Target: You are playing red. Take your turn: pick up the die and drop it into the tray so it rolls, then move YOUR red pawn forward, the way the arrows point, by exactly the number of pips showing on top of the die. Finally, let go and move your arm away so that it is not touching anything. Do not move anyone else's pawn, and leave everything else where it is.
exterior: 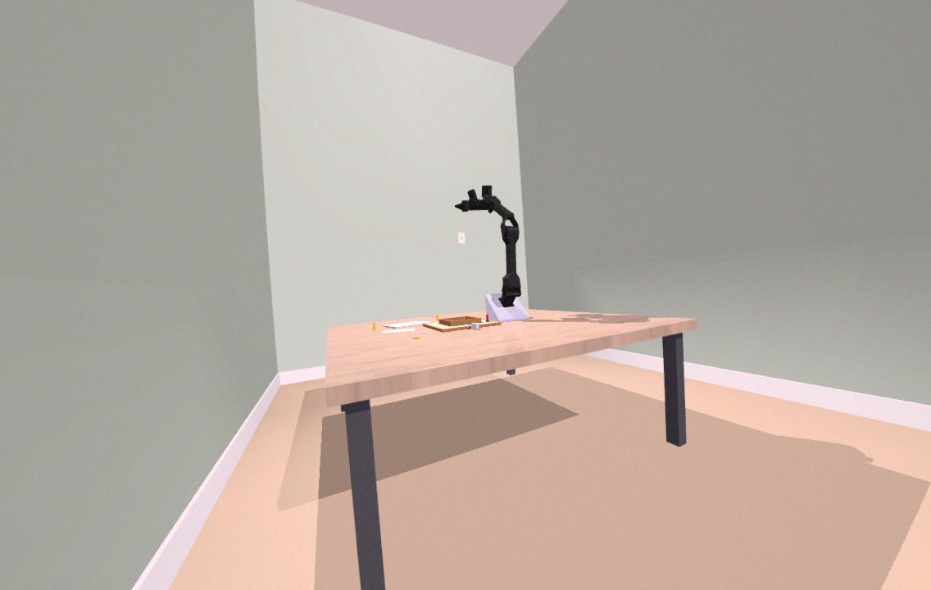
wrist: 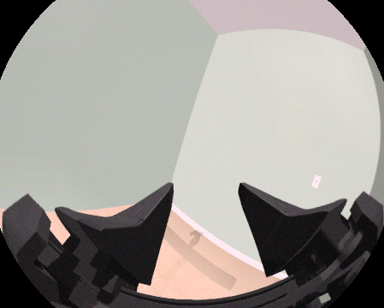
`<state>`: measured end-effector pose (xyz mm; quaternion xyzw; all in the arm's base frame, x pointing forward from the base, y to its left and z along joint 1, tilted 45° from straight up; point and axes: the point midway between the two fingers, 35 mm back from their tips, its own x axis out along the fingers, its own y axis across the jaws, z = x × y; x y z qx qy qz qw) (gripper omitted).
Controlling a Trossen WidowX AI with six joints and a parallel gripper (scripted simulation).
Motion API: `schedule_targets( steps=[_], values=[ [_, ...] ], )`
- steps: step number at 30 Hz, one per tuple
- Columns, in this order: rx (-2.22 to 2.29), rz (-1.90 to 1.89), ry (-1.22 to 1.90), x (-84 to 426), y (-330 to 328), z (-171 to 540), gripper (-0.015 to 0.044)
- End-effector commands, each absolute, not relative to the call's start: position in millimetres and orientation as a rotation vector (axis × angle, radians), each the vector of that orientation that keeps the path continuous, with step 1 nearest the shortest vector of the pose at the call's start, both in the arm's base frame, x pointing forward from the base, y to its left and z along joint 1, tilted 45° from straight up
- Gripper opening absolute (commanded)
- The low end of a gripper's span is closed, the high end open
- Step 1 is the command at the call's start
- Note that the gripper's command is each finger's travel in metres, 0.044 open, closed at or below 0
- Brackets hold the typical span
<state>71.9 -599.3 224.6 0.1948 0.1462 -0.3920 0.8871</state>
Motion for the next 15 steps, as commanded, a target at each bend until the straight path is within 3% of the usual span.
schedule_targets(
  steps=[1, 15],
  values=[
    [0.413, -0.699, 0.352, 130.6, -572.9, 221.7, 0.0275],
    [0.421, -0.223, 0.575, 321.0, -407.9, 194.3, 0.0275]
  ],
)
